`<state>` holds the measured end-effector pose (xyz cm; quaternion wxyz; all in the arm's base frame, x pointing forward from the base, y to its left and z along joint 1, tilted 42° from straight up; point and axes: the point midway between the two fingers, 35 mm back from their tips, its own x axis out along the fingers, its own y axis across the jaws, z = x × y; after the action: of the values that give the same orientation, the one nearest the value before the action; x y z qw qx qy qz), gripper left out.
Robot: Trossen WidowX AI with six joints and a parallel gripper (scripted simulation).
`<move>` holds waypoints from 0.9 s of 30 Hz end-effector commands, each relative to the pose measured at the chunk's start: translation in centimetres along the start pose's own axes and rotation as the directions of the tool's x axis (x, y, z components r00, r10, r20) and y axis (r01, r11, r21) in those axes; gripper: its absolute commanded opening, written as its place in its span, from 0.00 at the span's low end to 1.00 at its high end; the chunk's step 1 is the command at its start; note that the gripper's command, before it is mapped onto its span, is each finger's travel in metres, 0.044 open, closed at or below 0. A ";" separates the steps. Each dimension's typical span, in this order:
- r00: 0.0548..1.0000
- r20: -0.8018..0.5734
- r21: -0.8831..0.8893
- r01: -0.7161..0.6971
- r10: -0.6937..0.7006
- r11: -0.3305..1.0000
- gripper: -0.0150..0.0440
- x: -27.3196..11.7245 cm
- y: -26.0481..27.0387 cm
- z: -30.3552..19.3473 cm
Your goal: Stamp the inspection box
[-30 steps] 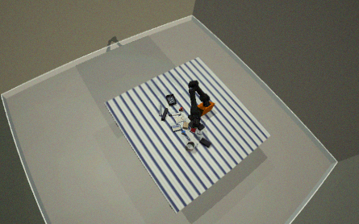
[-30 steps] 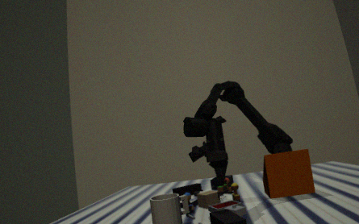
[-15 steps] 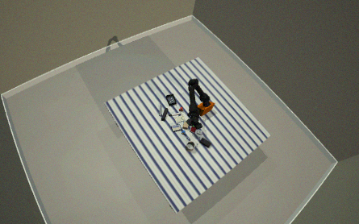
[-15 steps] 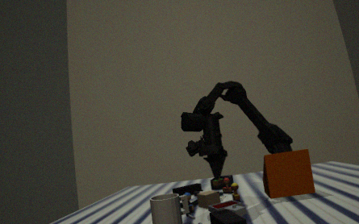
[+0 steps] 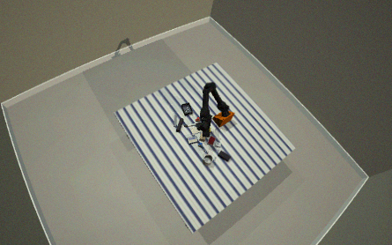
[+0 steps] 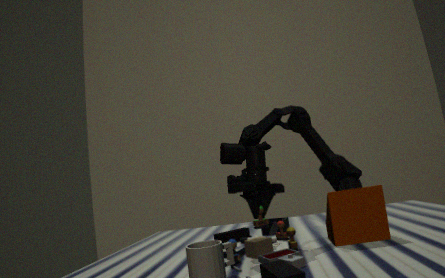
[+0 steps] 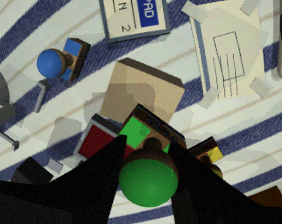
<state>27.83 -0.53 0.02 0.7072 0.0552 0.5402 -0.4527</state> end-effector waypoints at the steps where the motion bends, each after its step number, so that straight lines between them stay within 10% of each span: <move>1: 1.000 0.014 0.108 0.007 -0.008 0.994 0.25 0.0 -1.1 1.1; 15: 0.997 0.073 0.546 -0.009 -0.037 0.838 0.25 -0.5 -6.0 5.6; 27: 0.996 0.076 0.564 -0.011 -0.038 0.825 0.25 0.0 -6.3 5.9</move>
<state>27.68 -7.32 5.13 0.6779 0.2403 0.3538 -0.5979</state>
